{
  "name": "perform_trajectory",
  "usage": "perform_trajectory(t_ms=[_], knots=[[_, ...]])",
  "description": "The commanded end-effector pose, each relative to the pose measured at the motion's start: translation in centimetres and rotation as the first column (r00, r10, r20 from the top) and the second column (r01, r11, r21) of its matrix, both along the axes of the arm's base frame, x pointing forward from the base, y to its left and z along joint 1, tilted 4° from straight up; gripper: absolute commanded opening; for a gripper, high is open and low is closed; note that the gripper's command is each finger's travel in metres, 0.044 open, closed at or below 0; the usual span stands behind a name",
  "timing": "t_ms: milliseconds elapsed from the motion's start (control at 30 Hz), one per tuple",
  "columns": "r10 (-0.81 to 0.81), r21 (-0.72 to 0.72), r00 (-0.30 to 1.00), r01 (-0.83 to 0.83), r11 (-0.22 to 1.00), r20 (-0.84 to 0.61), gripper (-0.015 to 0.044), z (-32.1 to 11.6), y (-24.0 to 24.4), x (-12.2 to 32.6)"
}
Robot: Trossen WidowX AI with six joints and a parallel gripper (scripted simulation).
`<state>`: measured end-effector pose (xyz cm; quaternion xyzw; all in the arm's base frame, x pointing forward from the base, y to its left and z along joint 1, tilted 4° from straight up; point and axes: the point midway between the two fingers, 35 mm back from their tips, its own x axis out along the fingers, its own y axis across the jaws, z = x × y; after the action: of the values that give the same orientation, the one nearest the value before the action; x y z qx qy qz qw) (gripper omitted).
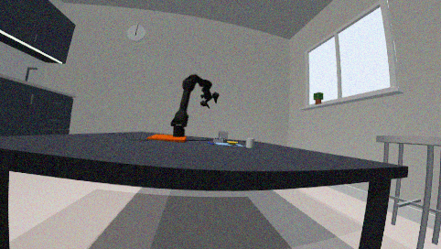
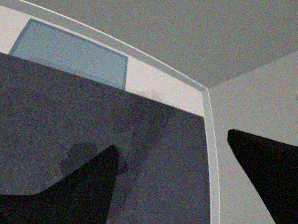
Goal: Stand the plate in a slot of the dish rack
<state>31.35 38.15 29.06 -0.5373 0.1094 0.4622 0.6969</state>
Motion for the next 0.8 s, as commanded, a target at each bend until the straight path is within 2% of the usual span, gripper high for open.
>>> perform_trajectory(t_ms=[0,367,767], knots=[[-0.087,-0.01,0.995,0.087,0.996,-0.048,0.04,-0.7,-2.7,2.1],[-0.403,-0.052,0.896,0.401,0.915,-0.187,0.04,-3.1,-12.3,7.6],[-0.655,-0.149,0.697,0.644,0.751,-0.291,0.04,-5.3,-23.4,10.3]])
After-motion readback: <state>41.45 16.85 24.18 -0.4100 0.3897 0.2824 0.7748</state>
